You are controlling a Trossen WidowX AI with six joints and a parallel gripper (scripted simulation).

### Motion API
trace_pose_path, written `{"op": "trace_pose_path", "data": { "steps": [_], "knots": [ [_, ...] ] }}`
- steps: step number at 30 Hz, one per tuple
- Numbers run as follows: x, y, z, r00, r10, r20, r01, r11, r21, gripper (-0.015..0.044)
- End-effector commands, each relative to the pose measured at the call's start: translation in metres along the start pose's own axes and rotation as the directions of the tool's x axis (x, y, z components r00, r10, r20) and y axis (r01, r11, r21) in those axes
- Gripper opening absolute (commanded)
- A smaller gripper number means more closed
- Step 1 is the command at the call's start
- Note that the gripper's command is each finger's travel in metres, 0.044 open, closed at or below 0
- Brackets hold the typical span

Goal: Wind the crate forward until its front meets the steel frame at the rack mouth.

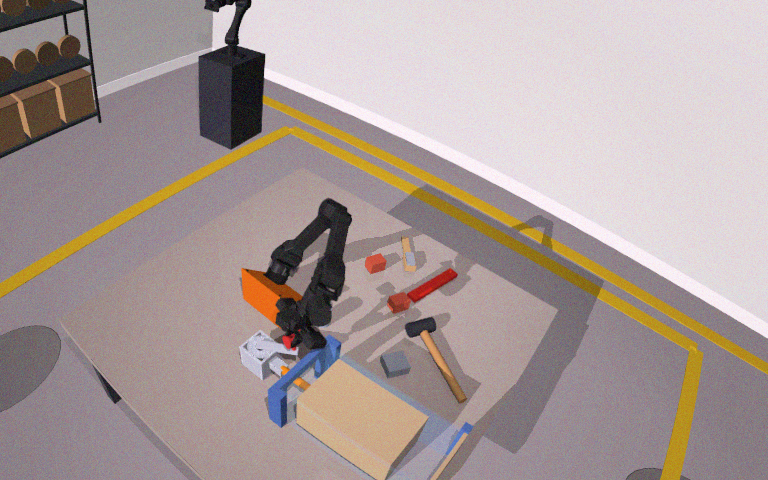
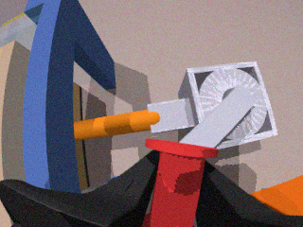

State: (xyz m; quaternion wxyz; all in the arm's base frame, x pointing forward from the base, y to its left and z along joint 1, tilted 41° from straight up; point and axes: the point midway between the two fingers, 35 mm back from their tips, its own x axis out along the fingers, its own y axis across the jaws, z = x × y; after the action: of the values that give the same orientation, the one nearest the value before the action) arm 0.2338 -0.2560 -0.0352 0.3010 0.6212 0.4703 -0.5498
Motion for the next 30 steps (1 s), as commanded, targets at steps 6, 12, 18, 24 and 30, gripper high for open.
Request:
{"op": "trace_pose_path", "data": {
  "steps": [6, 12, 18, 24, 30],
  "knots": [
    [-0.002, -0.015, -0.013, 1.0, -0.019, -0.023, 0.019, 1.0, 0.0, 0.0],
    [-0.003, -0.022, -0.016, 1.0, -0.019, -0.024, 0.019, 1.0, 0.0, 0.0],
    [-0.004, -0.03, -0.018, 1.0, -0.02, -0.024, 0.02, 1.0, 0.0, 0.0],
    [-0.005, -0.037, -0.02, 1.0, -0.02, -0.024, 0.02, 1.0, 0.0, 0.0],
    [-0.006, -0.045, -0.021, 0.999, -0.021, -0.024, 0.021, 1.0, 0.0, 0.0]
  ]
}}
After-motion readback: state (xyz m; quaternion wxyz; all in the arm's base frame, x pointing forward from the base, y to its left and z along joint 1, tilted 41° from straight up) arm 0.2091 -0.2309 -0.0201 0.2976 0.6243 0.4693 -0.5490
